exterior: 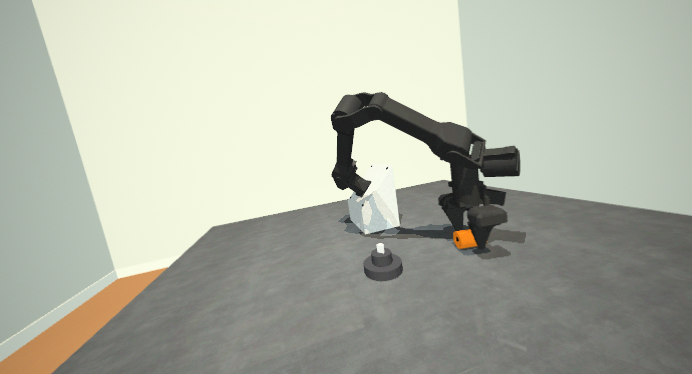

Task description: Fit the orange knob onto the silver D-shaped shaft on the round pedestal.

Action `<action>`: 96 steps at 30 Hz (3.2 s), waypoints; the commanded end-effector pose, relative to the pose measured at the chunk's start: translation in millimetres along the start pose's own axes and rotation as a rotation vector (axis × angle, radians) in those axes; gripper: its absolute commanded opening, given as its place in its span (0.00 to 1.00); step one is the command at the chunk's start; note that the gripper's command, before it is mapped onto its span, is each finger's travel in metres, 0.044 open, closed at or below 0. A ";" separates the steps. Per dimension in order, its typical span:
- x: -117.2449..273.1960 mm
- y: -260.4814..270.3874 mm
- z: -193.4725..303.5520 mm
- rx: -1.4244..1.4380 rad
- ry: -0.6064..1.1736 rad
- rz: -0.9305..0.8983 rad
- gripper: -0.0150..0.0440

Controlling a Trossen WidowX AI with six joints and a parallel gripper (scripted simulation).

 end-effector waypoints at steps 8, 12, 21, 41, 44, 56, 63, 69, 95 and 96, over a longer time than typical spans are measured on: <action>60.6 0.3 -0.7 0.000 -0.003 -0.001 1.00; 60.6 0.3 -0.7 0.000 -0.003 -0.001 1.00; 65.5 1.8 -10.8 0.007 -0.002 0.002 1.00; 32.1 2.1 -15.6 0.010 0.000 0.004 1.00; 27.1 2.0 -15.6 0.010 0.000 0.004 1.00; 7.5 2.0 -15.3 0.010 0.001 0.004 1.00; -2.7 2.3 -14.8 0.010 0.002 0.004 1.00; -3.0 2.3 -14.8 0.010 0.002 0.004 0.82; -3.0 2.3 -14.8 0.010 0.002 0.004 0.56; -2.8 2.3 -14.6 0.009 0.000 0.004 0.56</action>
Point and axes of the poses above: the point midway between the two fingers, 35 mm back from their tips, its own x axis back along the fingers, its own y axis across the jaws, z = x × y, the point moved 5 cm from there along x, back along the fingers, and after that the axes turned 5 degrees about -x, right-handed, at the moved point
